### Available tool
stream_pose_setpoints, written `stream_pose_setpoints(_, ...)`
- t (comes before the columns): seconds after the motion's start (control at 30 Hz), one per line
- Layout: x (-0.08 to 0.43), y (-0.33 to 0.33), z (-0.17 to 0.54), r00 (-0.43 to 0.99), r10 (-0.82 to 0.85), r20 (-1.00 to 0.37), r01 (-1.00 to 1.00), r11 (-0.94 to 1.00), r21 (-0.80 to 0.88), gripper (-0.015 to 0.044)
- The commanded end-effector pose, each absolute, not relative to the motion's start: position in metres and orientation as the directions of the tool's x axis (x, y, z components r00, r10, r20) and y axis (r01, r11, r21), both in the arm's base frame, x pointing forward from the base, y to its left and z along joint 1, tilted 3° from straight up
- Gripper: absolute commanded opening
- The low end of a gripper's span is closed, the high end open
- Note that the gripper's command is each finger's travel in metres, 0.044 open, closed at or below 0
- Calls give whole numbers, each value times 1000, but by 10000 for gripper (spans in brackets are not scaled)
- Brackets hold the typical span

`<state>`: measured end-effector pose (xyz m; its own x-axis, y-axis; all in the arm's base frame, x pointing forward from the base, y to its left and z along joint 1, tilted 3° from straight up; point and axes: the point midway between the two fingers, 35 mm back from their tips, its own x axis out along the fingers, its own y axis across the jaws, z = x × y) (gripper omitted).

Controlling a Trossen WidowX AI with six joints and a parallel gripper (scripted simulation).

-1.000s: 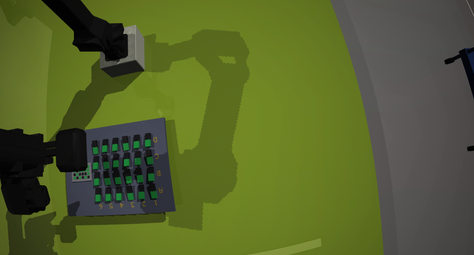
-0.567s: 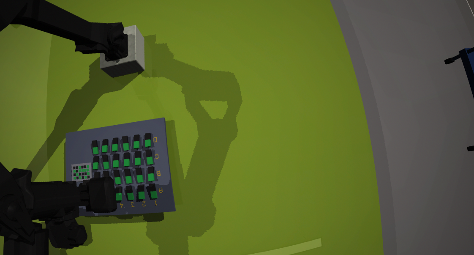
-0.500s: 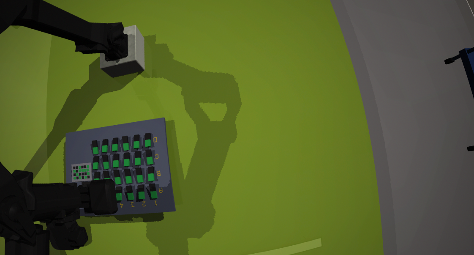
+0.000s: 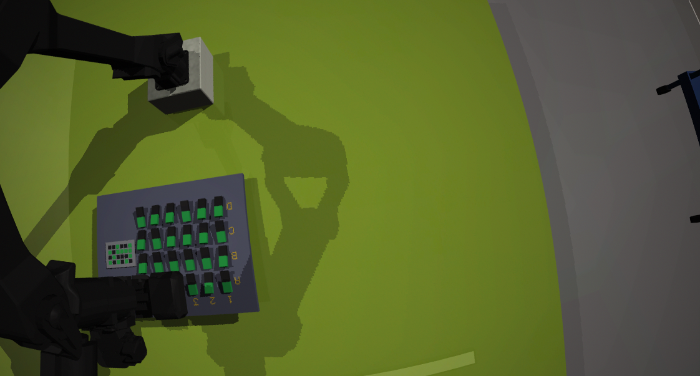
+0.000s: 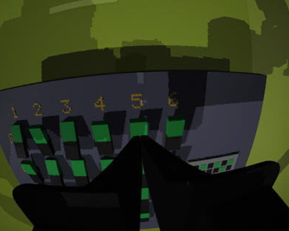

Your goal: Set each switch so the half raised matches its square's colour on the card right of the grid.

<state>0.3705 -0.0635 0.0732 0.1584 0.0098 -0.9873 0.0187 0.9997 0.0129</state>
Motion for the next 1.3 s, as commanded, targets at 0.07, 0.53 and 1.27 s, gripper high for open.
stream_pose_setpoints(0.07, 370, -64, 64, 150, 8, -989, 22, 1000, 12, 0)
stream_pose_setpoints(0.53, 372, -63, 53, 150, 8, -989, 22, 1000, 12, 0)
stream_pose_setpoints(1.27, 372, -63, 52, 150, 8, -989, 22, 1000, 12, 0)
